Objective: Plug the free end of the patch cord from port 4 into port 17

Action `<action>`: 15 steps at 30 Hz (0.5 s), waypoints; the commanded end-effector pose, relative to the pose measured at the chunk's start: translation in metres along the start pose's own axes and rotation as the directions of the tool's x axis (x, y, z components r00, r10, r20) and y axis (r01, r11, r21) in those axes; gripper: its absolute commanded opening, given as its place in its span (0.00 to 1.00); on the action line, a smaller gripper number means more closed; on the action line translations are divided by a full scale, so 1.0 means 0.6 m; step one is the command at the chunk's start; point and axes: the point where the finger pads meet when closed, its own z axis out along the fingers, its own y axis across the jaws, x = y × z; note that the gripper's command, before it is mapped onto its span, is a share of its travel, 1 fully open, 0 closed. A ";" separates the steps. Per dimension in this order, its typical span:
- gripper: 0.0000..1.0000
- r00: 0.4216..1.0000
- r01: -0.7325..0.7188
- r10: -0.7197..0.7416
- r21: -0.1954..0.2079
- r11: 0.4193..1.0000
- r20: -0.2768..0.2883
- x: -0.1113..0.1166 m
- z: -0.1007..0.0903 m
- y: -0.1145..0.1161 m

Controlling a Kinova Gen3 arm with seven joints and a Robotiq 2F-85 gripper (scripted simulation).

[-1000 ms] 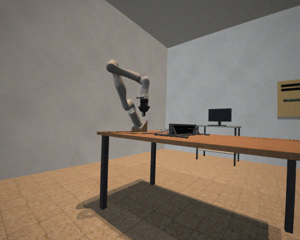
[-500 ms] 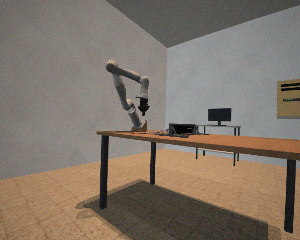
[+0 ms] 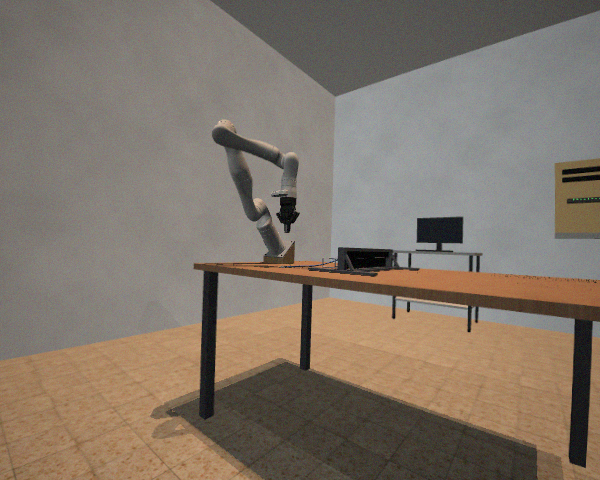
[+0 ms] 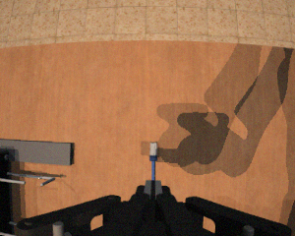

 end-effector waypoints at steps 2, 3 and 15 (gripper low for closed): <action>0.00 1.000 0.000 0.000 0.001 1.000 0.000 0.000 -0.001 0.000; 0.00 1.000 0.000 0.000 0.001 1.000 0.000 0.000 -0.001 0.000; 0.00 1.000 -0.002 0.002 0.002 1.000 -0.002 0.002 0.011 -0.003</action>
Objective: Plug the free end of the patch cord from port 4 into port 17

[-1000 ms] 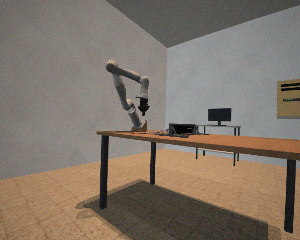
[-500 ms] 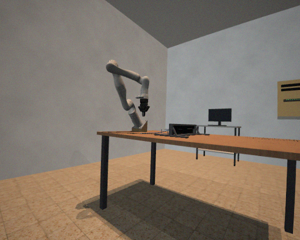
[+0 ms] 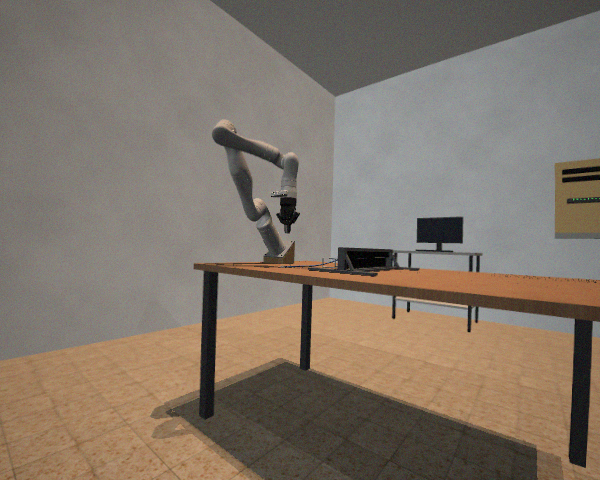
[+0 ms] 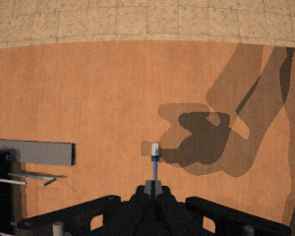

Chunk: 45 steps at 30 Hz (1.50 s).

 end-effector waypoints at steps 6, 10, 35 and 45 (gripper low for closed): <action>0.00 1.000 0.001 -0.001 -0.003 1.000 -0.003 0.013 0.106 0.000; 0.00 1.000 0.006 -0.006 -0.005 1.000 0.002 0.013 0.127 0.005; 0.37 1.000 0.006 -0.006 -0.006 1.000 0.002 0.013 0.127 0.005; 0.37 1.000 0.006 -0.006 -0.006 1.000 0.002 0.013 0.127 0.005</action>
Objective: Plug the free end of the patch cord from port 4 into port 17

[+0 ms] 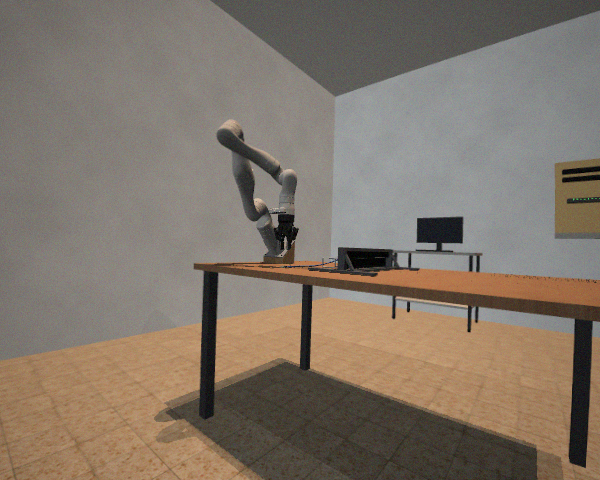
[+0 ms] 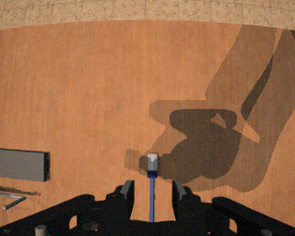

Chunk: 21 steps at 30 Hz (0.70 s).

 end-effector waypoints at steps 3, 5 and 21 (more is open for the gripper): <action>0.37 1.000 0.000 0.000 0.001 1.000 0.000 0.000 -0.001 -0.001; 0.37 1.000 0.000 0.000 0.001 1.000 0.000 0.000 -0.001 -0.001; 0.37 1.000 -0.002 0.002 0.002 1.000 -0.002 0.000 0.007 -0.001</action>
